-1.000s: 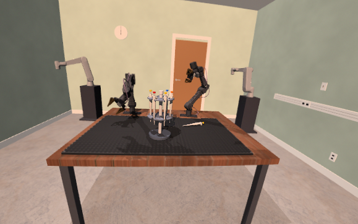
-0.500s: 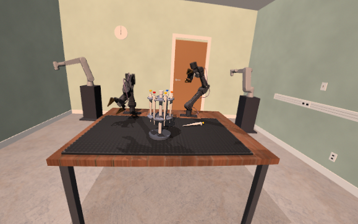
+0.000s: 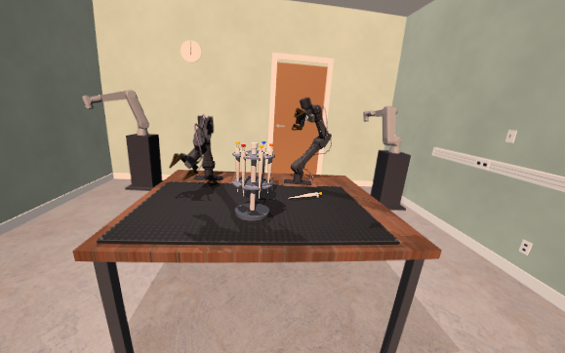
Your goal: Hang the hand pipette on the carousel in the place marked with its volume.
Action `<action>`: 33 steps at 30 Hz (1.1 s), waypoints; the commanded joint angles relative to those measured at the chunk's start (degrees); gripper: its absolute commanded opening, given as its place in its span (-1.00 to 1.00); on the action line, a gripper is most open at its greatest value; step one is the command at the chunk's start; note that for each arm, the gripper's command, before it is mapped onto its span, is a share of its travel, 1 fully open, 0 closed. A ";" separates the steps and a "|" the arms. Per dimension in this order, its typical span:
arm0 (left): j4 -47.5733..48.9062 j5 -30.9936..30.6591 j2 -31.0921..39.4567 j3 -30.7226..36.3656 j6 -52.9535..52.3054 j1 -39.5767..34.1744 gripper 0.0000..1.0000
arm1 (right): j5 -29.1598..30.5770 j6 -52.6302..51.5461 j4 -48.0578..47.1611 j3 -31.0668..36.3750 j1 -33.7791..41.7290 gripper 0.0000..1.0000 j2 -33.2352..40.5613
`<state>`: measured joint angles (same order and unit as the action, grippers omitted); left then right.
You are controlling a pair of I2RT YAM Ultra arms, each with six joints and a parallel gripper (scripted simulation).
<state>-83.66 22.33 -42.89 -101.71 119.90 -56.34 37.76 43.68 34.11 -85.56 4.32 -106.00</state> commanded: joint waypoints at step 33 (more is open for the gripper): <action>0.41 1.50 1.10 1.28 0.10 -1.57 1.00 | -17.08 -18.39 21.48 -5.97 -0.18 1.00 21.13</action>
<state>-83.33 22.94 -42.57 -101.34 119.90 -57.14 23.79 29.04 49.71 -88.99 3.53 -88.55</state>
